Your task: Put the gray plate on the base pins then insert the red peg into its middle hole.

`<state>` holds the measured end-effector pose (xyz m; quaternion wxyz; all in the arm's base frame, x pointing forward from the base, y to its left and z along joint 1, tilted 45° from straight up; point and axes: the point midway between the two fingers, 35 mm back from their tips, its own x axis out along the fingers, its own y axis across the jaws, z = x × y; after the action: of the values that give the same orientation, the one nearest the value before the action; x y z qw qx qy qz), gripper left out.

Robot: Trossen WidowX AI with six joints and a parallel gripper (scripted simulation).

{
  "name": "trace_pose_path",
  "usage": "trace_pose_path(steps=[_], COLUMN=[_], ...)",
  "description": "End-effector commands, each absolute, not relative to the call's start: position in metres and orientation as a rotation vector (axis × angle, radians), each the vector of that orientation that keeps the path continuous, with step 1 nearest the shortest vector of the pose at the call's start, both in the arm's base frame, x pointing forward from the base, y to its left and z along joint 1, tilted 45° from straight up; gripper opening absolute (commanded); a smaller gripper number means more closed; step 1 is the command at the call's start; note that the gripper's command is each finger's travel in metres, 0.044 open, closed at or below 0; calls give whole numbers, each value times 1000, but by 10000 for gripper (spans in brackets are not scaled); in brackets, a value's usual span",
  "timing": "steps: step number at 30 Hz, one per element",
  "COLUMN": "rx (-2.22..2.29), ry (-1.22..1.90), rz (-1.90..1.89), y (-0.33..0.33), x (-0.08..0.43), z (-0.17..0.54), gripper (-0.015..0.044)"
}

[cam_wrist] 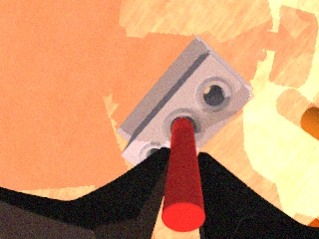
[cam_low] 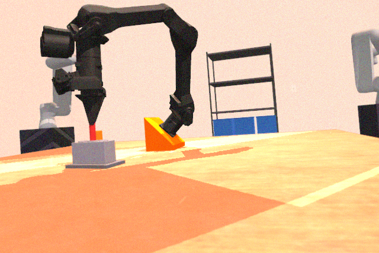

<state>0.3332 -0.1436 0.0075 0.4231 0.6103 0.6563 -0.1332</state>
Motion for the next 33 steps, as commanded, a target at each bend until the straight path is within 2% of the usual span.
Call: trace_pose_path(steps=[1, 9, 15, 33], rx=[1532, 1528, 1528, 1540], ry=[1642, 1643, 1643, 1644], rz=[-332, -334, -334, -332], y=[-144, -144, -144, -147], x=[334, 333, 333, 331], z=[6, 7, 7, 11], gripper=[0, 0, 150, 150])
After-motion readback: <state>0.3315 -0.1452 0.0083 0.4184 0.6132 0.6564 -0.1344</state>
